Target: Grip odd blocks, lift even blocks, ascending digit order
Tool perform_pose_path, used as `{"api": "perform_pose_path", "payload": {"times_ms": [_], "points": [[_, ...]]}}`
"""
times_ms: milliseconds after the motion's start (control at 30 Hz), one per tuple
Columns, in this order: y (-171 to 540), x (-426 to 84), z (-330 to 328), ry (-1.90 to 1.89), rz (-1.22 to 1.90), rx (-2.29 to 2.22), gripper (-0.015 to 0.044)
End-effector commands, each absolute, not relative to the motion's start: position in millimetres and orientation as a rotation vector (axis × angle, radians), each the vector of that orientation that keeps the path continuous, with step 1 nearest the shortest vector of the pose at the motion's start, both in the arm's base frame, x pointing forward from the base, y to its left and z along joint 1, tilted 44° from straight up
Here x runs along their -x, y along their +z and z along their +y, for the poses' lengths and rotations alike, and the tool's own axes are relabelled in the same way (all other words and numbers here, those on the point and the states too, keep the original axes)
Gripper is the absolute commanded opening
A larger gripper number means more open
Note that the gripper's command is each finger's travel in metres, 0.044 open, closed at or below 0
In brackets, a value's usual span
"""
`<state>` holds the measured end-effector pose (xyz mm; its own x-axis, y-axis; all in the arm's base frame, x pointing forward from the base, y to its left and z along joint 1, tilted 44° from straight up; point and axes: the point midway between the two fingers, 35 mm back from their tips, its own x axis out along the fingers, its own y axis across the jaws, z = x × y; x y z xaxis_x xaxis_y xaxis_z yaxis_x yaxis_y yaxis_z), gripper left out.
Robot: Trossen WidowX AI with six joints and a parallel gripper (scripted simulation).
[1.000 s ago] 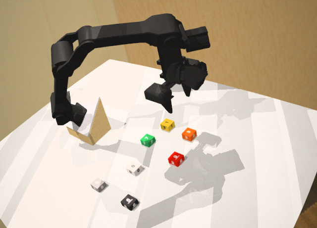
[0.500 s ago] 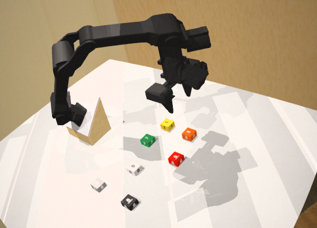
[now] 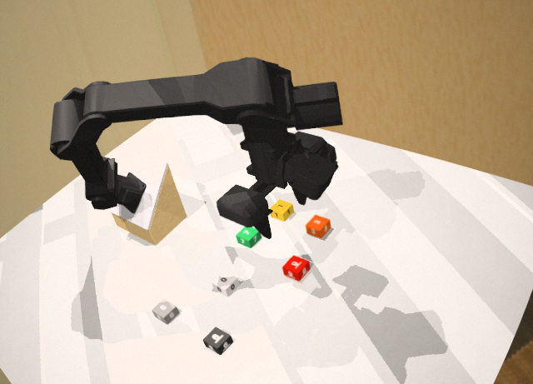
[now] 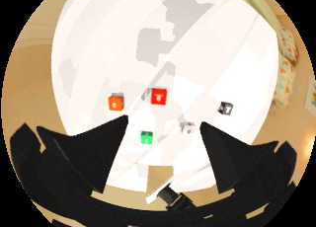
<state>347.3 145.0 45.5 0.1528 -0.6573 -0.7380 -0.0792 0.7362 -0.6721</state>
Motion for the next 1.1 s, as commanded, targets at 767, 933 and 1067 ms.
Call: {"api": "perform_pose_path", "payload": {"times_ms": [767,933,1067], "points": [[123.0,-355.1,63.6,-0.453,1.377,0.683,0.0400],[162.3,-345.5,16.8,-0.464,1.375,0.691,0.0400],[162.6,-345.4,16.4,-0.464,1.375,0.691,0.0400]]}}
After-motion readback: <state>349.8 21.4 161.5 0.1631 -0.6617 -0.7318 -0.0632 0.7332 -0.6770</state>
